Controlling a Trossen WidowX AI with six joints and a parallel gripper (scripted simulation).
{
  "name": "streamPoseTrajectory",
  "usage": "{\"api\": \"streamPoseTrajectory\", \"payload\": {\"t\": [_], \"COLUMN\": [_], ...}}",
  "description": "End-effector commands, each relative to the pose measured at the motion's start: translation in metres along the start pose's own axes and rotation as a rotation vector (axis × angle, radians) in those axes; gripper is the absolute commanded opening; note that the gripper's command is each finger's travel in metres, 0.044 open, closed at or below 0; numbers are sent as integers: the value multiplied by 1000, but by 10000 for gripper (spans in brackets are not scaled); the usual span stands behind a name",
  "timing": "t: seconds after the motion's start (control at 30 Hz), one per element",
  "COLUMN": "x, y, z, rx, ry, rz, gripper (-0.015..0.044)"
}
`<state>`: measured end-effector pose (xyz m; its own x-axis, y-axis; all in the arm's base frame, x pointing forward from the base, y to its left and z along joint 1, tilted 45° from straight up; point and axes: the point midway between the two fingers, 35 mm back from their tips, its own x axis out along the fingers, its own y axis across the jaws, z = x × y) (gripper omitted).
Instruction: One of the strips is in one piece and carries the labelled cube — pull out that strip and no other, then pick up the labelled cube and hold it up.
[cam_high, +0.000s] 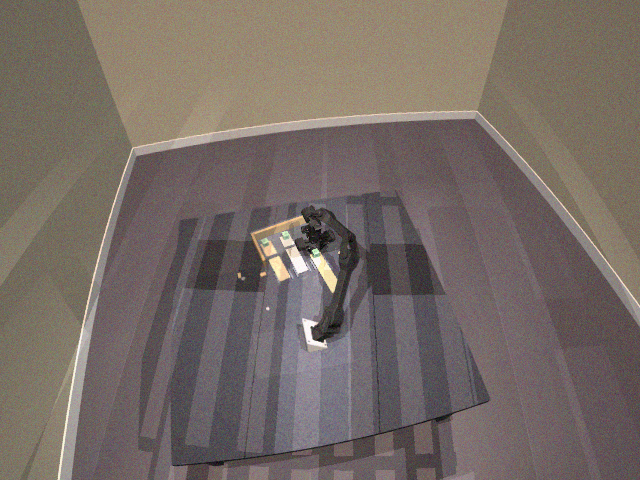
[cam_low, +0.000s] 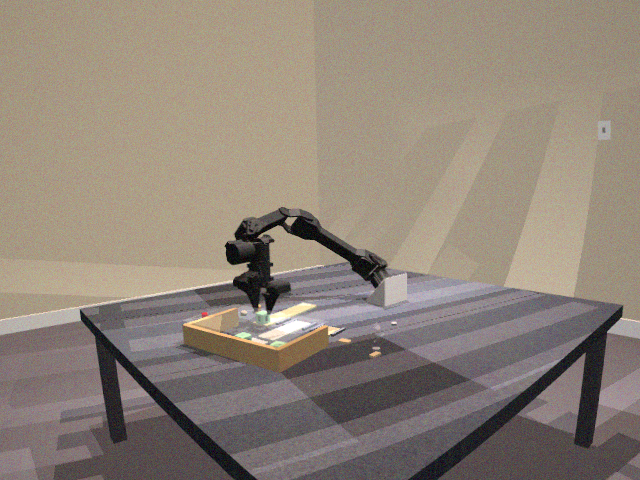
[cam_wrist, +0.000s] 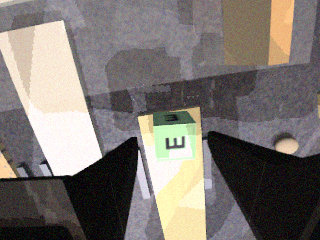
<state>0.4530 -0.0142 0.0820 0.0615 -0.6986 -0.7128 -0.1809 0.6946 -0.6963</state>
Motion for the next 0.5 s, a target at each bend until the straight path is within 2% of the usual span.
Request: {"api": "streamPoseTrajectory", "payload": {"t": [0.0, 0.47], "x": [9, 25], "y": [-1, -2], "z": [-2, -3], "rx": [-5, -4], "ry": [6, 6], "rz": [-3, -5], "gripper": [250, 250]}}
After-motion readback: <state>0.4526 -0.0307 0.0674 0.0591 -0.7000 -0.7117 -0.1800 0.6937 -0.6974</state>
